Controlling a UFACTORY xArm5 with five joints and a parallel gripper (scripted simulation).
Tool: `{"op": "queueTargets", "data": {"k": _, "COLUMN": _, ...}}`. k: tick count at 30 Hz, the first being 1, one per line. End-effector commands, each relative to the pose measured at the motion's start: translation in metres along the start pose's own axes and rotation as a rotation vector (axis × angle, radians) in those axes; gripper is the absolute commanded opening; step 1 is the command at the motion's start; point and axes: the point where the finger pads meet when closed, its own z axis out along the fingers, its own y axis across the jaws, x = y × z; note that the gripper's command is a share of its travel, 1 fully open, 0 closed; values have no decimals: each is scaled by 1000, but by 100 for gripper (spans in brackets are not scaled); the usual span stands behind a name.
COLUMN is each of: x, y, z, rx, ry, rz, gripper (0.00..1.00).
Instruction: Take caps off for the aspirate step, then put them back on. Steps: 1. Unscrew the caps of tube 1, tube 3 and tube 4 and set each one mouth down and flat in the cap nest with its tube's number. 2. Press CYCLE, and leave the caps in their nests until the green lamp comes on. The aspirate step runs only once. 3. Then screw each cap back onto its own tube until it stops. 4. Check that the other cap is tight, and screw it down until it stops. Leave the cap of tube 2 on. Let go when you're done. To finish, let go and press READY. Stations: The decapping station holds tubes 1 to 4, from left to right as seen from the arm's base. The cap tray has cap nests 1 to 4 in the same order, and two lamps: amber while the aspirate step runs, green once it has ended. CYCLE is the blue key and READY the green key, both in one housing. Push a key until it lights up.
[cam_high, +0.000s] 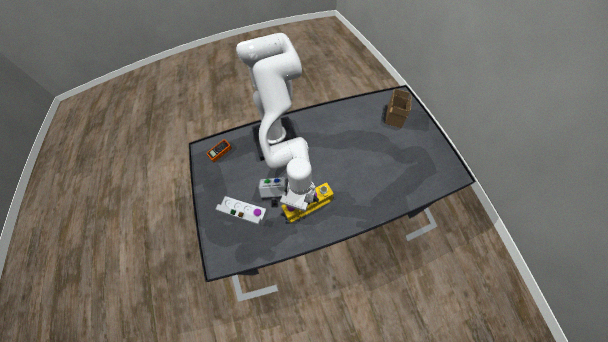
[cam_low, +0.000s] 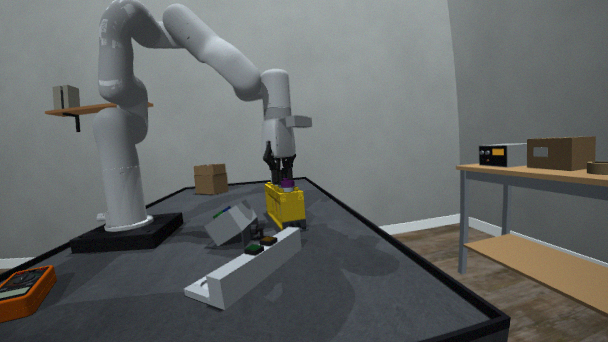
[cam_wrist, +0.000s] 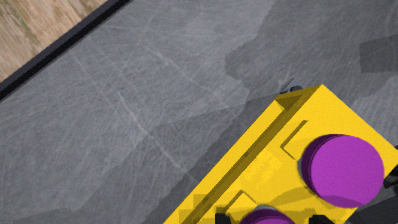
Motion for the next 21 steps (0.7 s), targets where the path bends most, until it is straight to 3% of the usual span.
{"op": "queueTargets", "data": {"k": 1, "x": 1, "y": -1, "z": -1, "rx": 6, "ry": -1, "rz": 279, "gripper": 46}}
{"op": "queueTargets", "data": {"k": 3, "x": 1, "y": -1, "z": -1, "rx": 6, "ry": -1, "rz": 279, "gripper": 46}}
{"op": "queueTargets", "data": {"k": 5, "x": 1, "y": -1, "z": -1, "rx": 6, "ry": -2, "rz": 459, "gripper": 46}}
{"op": "queueTargets", "data": {"k": 21, "x": 1, "y": -1, "z": -1, "rx": 5, "ry": -4, "rz": 1188, "gripper": 46}}
